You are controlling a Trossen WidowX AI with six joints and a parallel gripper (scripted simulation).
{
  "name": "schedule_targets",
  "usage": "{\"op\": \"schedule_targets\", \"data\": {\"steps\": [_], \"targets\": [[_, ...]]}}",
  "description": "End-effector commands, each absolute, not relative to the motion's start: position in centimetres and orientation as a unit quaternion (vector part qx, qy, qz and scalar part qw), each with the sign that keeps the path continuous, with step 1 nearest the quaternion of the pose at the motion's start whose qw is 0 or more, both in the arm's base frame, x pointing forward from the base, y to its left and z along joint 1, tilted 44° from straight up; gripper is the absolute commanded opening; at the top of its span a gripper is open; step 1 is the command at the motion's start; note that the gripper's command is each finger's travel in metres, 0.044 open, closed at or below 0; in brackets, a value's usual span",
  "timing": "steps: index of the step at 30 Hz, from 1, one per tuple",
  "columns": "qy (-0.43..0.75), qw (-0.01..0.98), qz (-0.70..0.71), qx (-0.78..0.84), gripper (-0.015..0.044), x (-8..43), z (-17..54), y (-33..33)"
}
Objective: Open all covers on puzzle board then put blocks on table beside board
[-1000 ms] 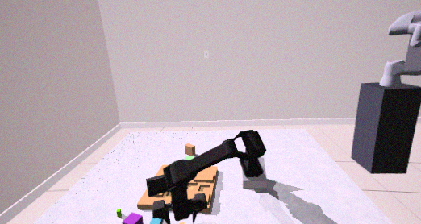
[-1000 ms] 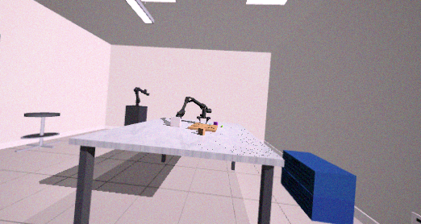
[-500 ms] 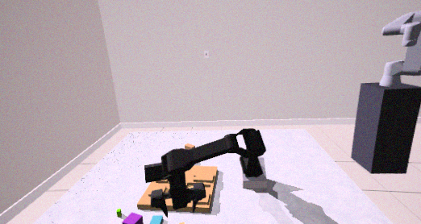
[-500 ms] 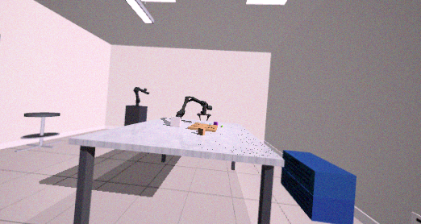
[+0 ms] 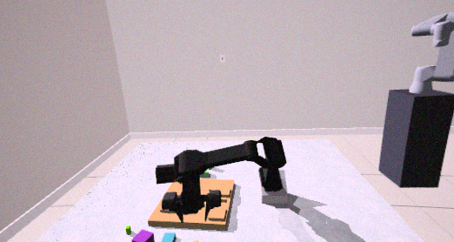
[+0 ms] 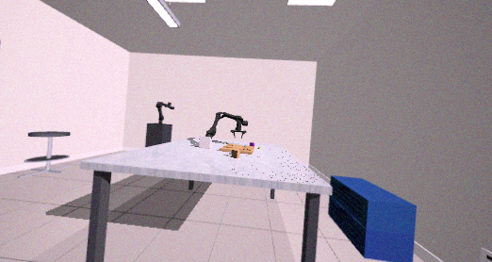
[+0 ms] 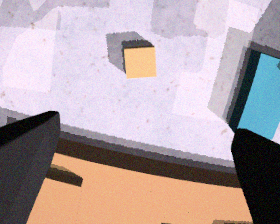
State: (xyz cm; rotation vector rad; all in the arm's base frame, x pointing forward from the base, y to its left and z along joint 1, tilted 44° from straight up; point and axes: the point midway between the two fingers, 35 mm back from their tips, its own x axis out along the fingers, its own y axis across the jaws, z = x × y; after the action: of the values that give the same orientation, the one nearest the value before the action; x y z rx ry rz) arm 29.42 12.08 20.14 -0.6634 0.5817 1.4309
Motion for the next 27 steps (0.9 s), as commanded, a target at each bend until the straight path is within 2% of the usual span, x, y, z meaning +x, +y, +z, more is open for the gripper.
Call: {"op": "schedule_targets", "data": {"steps": [1, 11, 19, 27], "targets": [[0.362, 0.702, 0.586, -0.183, 0.0256, 29.7, 18.5, 10.6], [0.589, 0.710, 0.357, 0.145, 0.0000, 29.9, 14.5, 6.5], [0.683, 0.595, 0.097, 0.413, 0.0000, 29.3, 11.4, 3.3], [0.682, 0.442, -0.106, 0.573, 0.0000, 28.4, 9.0, 1.0]]}}
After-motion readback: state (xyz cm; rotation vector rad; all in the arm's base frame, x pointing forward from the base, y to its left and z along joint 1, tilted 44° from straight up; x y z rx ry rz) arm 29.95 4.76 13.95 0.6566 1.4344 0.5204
